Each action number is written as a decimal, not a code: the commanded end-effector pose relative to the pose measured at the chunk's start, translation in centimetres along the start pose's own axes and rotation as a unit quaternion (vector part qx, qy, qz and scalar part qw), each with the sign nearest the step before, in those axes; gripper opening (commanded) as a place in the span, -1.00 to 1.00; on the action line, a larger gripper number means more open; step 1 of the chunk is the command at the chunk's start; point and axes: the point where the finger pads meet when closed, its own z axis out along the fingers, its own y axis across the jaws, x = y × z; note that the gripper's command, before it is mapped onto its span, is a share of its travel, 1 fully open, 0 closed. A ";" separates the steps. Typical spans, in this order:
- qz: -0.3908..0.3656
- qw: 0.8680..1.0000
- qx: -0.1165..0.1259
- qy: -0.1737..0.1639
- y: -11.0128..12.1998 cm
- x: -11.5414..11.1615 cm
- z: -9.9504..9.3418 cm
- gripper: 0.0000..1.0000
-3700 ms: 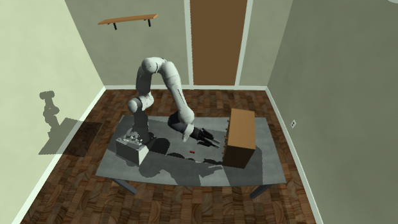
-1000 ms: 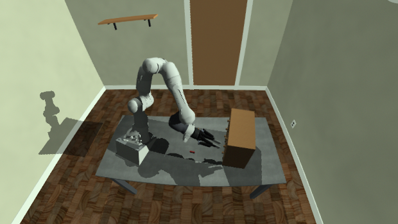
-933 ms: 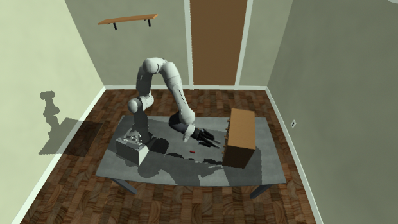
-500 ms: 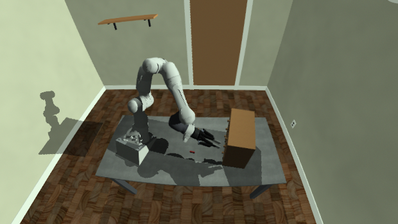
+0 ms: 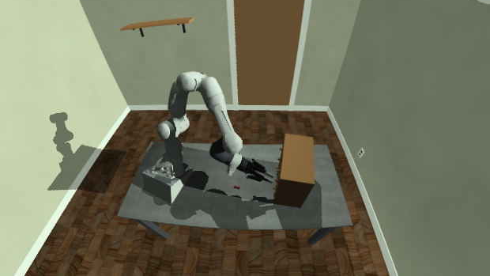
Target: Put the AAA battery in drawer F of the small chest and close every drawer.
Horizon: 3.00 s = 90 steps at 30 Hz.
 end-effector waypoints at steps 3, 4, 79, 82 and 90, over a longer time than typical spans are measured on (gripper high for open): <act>0.002 1.000 0.002 0.003 0.0 0.0 0.5 -0.60; 0.002 1.000 0.002 0.003 0.0 -0.1 0.7 -0.60; 0.002 1.000 0.002 0.003 0.0 -0.8 1.9 -0.84; 0.002 1.000 0.002 0.003 0.0 -0.7 1.7 -0.84; 0.002 1.000 0.002 0.003 0.0 -0.5 1.3 -0.84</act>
